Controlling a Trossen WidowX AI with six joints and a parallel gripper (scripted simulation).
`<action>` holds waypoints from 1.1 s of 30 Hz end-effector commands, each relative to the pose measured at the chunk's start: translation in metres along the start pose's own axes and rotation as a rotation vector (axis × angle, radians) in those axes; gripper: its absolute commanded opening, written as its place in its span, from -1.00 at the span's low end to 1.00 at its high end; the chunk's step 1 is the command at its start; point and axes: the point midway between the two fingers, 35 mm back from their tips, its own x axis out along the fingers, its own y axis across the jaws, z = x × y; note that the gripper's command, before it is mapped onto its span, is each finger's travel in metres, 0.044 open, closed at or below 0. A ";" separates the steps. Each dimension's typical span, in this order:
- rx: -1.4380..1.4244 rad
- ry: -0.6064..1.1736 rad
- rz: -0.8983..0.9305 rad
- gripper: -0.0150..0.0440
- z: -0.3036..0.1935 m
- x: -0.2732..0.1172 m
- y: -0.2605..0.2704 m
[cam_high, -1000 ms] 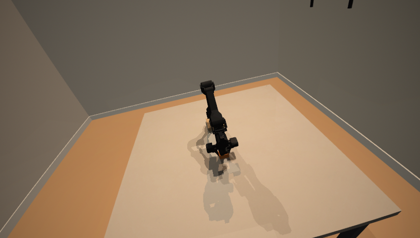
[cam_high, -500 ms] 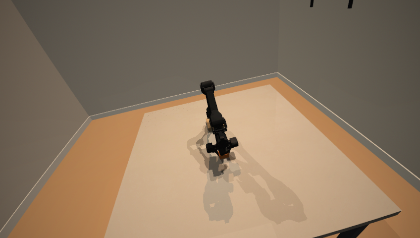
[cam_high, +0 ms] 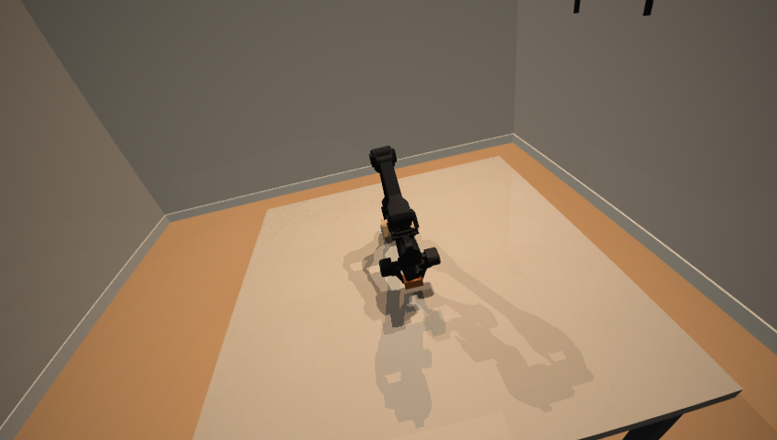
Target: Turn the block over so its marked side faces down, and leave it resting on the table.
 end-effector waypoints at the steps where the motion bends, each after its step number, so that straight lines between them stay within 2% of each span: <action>1: 0.003 -0.046 0.002 -0.49 -0.001 0.001 0.000; 29: 0.004 -0.500 0.001 -0.49 -0.007 0.006 0.000; 33: 0.004 -0.524 0.001 -0.49 -0.008 0.006 0.000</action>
